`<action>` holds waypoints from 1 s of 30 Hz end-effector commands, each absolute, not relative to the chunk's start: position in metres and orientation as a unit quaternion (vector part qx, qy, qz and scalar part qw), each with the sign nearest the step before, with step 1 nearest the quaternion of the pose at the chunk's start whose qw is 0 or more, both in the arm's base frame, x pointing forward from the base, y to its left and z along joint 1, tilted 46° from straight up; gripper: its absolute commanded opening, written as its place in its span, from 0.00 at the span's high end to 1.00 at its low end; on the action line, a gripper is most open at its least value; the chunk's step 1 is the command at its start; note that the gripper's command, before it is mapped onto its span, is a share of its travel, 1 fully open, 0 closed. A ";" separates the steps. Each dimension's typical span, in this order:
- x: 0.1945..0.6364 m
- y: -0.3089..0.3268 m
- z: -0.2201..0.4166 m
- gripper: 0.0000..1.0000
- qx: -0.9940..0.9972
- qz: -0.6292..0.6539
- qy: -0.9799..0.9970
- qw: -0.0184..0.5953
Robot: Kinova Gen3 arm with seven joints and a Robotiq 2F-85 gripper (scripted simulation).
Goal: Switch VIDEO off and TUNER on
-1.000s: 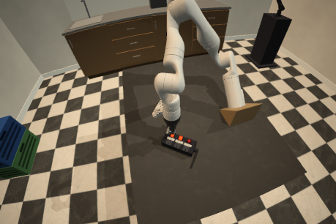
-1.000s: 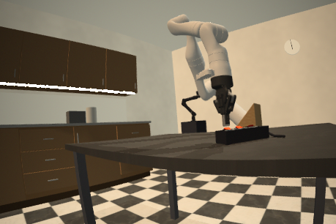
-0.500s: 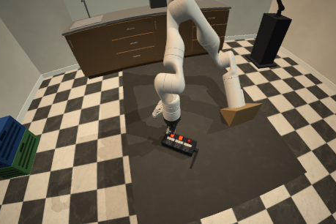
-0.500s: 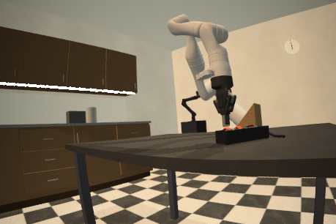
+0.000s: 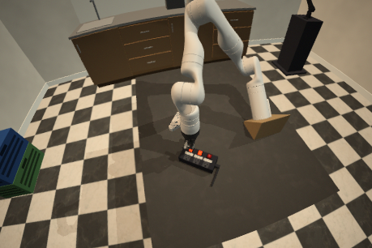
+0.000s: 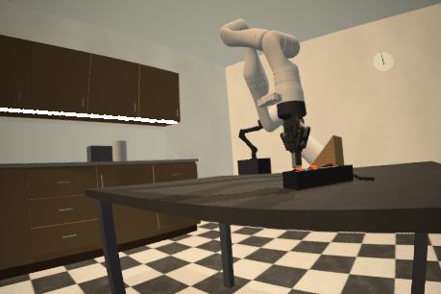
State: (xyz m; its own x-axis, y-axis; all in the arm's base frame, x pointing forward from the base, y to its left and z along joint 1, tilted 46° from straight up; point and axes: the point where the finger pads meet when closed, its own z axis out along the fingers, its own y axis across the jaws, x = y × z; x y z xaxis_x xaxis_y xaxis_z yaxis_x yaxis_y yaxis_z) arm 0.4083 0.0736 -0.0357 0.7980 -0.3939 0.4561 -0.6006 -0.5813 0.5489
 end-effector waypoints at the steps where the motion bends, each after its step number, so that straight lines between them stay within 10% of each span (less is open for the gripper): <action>1: 0.408 0.073 -0.037 1.00 0.878 0.144 -0.283 0.359; 30: 0.408 0.074 -0.036 1.00 0.878 0.144 -0.283 0.359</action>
State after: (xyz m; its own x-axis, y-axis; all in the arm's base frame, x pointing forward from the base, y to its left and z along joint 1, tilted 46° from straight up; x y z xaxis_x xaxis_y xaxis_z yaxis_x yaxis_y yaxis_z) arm 0.4078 0.0717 -0.0367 0.7982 -0.3940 0.4556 -0.6005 -0.5792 0.5512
